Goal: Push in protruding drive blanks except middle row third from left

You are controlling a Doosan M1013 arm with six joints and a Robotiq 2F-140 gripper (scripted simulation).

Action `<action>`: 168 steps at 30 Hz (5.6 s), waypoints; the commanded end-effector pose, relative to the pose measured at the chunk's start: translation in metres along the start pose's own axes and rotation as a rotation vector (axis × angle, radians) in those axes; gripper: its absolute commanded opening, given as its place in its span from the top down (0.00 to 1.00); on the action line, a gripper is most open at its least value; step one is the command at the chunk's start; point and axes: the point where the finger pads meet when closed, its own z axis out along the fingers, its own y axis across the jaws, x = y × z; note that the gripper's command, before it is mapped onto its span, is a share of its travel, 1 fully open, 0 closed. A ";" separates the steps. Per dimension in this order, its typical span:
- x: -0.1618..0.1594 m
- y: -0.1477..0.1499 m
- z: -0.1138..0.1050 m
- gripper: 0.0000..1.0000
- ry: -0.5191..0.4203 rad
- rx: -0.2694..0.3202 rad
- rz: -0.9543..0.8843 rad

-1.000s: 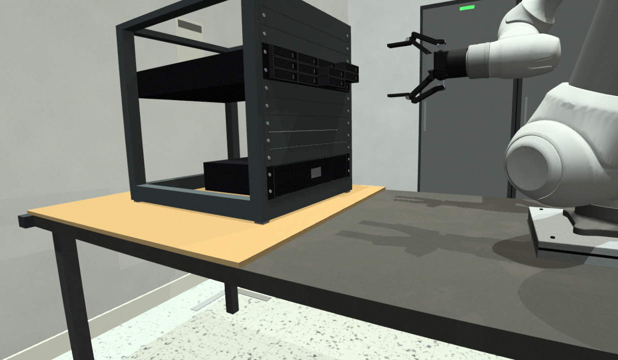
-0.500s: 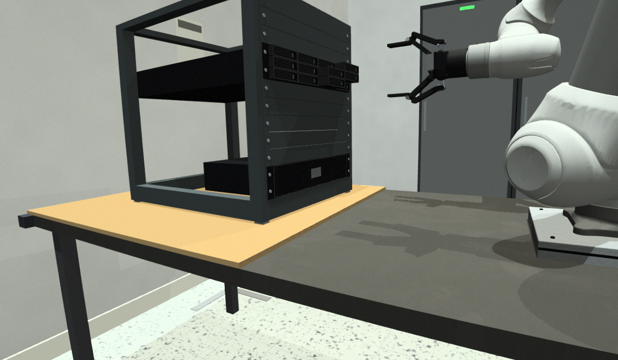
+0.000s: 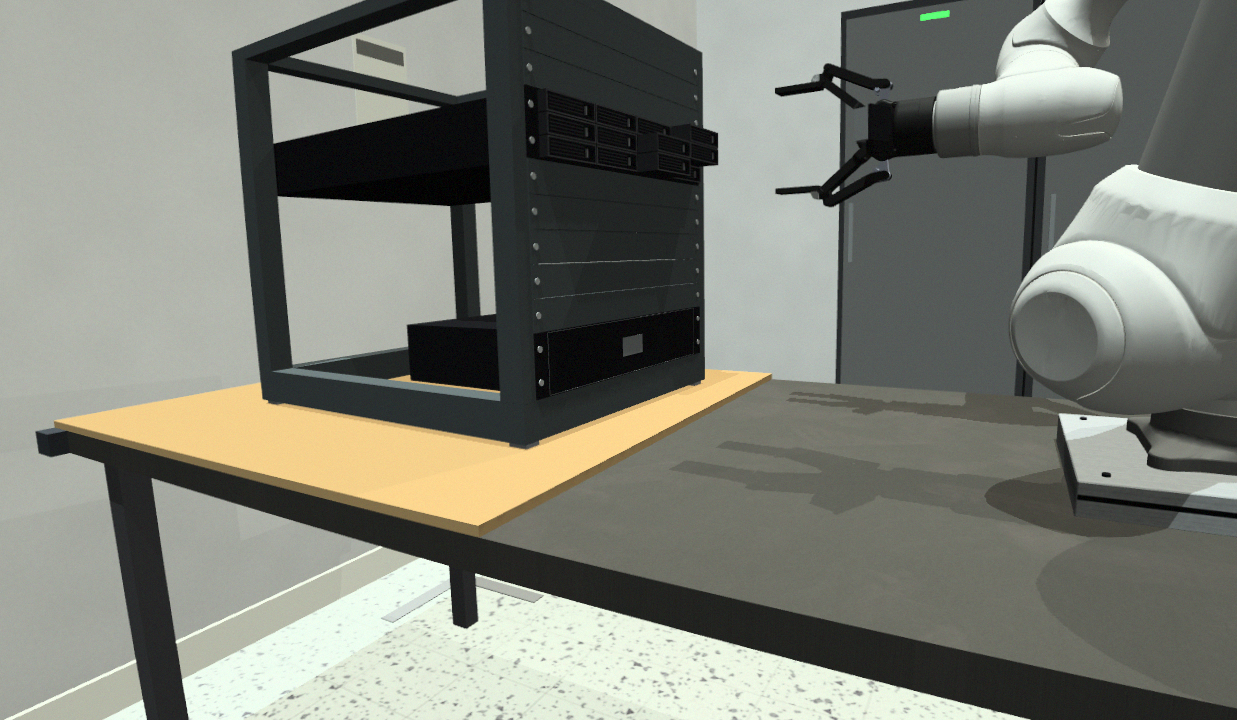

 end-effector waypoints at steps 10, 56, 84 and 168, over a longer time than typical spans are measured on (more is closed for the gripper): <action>-0.011 0.005 0.007 0.00 0.006 -0.006 0.001; -0.033 0.015 0.021 0.00 0.006 -0.006 0.001; -0.033 0.015 0.021 0.00 0.006 -0.006 0.001; 0.036 -0.016 0.067 0.90 0.006 -0.006 0.001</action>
